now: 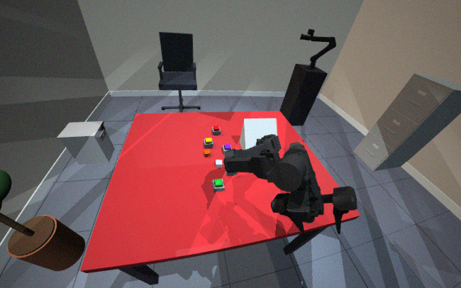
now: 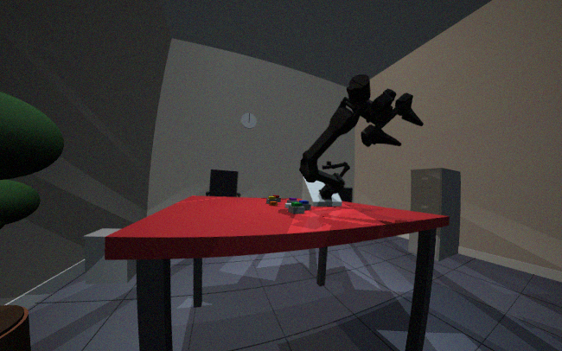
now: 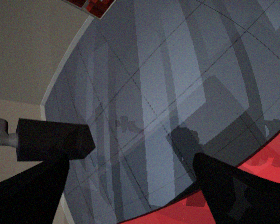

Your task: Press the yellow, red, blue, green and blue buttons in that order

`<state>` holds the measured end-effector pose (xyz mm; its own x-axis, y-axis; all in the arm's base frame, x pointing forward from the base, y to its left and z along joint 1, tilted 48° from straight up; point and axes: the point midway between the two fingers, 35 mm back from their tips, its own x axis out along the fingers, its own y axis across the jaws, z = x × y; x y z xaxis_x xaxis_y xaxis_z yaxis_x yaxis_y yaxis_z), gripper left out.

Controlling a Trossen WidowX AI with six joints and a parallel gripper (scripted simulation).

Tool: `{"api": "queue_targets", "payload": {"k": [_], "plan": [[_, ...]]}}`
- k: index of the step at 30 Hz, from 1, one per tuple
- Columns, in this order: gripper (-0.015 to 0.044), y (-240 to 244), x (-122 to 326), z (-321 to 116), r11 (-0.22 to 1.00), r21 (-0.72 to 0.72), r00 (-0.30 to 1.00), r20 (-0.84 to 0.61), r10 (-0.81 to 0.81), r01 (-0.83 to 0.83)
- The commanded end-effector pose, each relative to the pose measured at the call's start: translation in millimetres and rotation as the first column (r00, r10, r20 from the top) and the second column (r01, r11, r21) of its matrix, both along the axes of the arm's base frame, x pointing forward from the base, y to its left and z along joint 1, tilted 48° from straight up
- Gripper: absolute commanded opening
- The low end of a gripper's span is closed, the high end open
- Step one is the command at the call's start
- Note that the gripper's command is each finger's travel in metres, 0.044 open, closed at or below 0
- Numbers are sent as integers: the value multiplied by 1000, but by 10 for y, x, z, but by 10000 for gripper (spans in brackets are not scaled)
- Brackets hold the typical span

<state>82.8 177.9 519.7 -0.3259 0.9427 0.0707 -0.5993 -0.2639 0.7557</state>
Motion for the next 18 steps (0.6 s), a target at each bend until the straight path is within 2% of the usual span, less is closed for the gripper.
{"api": "queue_targets", "payload": {"k": [1, 4, 9, 13, 18], "plan": [[400, -5, -52, 16, 1000, 9, 1000, 12, 13, -13], [400, -170, -785, 188, 970, 125, 965, 185, 185, -210], [400, -565, -1573, 274, 865, 224, 856, 385, 344, -449], [400, -1176, -2257, 230, 678, 278, 682, 580, 446, -680], [400, -2135, -2825, -8, 359, 268, 419, 783, 460, -894]]}}
